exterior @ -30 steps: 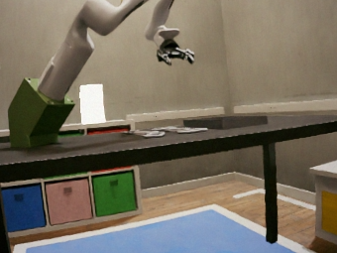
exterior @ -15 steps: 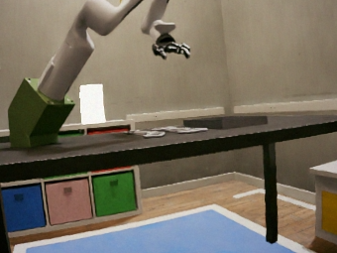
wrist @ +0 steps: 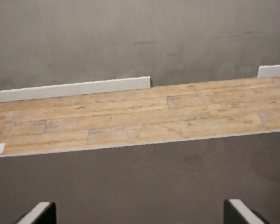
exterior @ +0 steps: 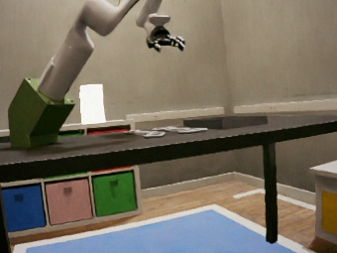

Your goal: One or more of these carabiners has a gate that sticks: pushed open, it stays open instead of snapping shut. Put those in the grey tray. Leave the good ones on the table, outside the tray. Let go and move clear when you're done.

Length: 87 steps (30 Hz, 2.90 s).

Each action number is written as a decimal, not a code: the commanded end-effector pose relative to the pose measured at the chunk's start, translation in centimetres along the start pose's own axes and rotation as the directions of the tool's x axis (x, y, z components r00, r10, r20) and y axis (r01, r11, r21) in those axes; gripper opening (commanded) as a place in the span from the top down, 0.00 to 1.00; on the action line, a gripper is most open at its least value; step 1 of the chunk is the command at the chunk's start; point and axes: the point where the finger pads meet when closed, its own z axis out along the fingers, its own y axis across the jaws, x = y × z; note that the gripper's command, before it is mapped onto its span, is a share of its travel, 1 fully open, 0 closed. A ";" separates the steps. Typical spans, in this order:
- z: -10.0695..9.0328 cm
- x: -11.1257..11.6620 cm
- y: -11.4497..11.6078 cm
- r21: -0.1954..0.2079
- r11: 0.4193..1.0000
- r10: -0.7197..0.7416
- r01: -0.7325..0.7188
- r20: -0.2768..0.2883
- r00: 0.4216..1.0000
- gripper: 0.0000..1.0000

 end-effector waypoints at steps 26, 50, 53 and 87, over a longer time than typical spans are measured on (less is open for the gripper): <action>0.2 0.1 -0.1 -0.252 0.943 0.320 -0.217 0.516 0.795 0.00; 0.5 0.1 0.1 -0.397 0.882 0.467 -0.252 0.678 0.568 0.00; 5.6 -1.4 3.5 -0.395 0.884 0.463 -0.250 0.669 0.582 0.00; 15.2 -4.1 10.1 -0.383 0.892 0.448 -0.241 0.673 0.589 0.00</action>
